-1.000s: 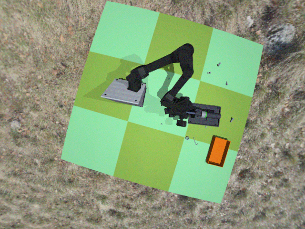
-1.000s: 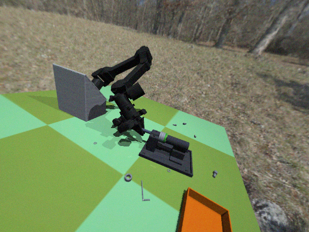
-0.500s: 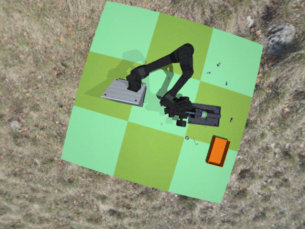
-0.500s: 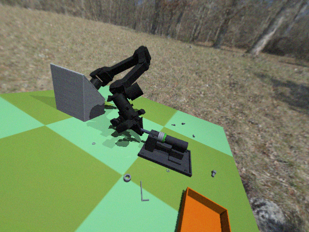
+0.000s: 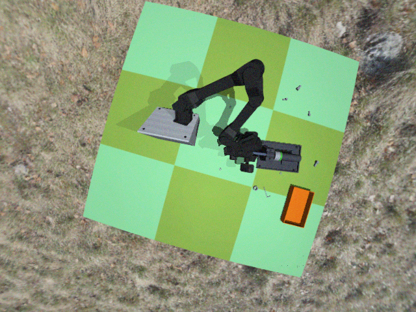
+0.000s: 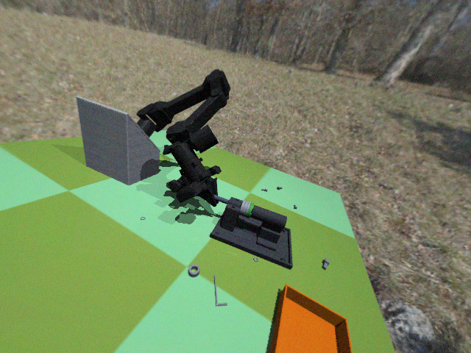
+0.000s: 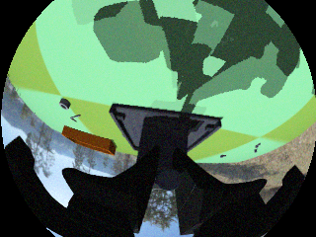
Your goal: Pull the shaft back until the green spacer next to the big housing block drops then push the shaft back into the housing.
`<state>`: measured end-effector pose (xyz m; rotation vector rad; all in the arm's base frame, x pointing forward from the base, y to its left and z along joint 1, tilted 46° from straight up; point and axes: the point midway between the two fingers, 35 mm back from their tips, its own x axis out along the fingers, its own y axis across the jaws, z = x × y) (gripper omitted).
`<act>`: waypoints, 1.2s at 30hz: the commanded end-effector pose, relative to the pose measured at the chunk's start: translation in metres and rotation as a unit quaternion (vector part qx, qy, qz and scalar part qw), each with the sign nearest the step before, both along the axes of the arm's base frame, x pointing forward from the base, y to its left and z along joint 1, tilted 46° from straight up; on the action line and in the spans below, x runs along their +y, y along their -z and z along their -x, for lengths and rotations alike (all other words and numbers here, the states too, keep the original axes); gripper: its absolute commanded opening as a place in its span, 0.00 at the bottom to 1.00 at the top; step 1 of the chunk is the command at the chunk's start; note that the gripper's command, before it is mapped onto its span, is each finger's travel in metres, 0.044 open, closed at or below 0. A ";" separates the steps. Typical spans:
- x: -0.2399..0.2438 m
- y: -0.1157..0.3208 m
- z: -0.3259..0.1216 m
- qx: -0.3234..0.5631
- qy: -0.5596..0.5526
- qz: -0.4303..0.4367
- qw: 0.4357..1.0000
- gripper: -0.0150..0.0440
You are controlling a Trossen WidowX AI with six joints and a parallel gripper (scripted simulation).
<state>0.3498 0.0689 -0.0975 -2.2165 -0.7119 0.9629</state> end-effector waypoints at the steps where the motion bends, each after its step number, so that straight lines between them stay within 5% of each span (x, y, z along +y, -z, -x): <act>1: 0.000 0.000 0.001 -0.002 -0.002 0.000 1.000 0.25; 36: -0.001 0.000 0.004 -0.002 -0.002 0.000 1.000 0.25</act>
